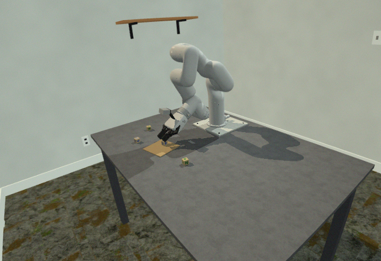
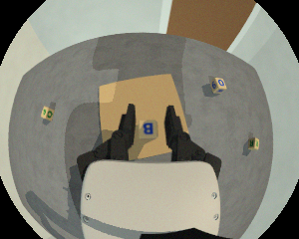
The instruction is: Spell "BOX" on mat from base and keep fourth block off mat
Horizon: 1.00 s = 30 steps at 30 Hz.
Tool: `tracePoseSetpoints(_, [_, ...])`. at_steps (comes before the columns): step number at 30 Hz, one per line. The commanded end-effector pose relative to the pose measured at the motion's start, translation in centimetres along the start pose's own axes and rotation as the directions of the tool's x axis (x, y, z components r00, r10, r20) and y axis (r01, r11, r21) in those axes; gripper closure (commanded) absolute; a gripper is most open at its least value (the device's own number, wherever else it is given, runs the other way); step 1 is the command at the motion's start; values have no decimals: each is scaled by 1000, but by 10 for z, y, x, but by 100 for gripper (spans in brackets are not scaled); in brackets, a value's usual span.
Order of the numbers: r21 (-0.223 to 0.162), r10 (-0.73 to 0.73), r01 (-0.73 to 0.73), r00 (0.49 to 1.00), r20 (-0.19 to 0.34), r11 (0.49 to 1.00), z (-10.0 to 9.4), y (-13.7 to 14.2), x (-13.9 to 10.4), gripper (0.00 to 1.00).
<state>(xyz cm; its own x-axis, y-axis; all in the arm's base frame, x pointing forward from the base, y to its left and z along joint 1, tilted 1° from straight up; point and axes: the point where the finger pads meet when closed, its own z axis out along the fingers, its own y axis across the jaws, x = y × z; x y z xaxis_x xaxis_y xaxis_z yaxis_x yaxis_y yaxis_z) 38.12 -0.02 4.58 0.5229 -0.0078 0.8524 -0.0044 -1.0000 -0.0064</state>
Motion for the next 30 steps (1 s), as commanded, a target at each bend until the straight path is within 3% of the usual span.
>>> tracePoseSetpoints(1, [0,0,0,1000,2,1000,-9,0,15,58])
tracePoseSetpoints(17, [0,0,0,1000,21,1000,-12,0,22,58])
tracePoseSetpoints(22, [0,0,0,997,83,1000,-12,0,24,58])
tracePoseSetpoints(28, [-1,0,0,979,206,1000,-13,-1,28,58])
tracePoseSetpoints(30, [-1,0,0,979,206,1000,-13,-1,28,58])
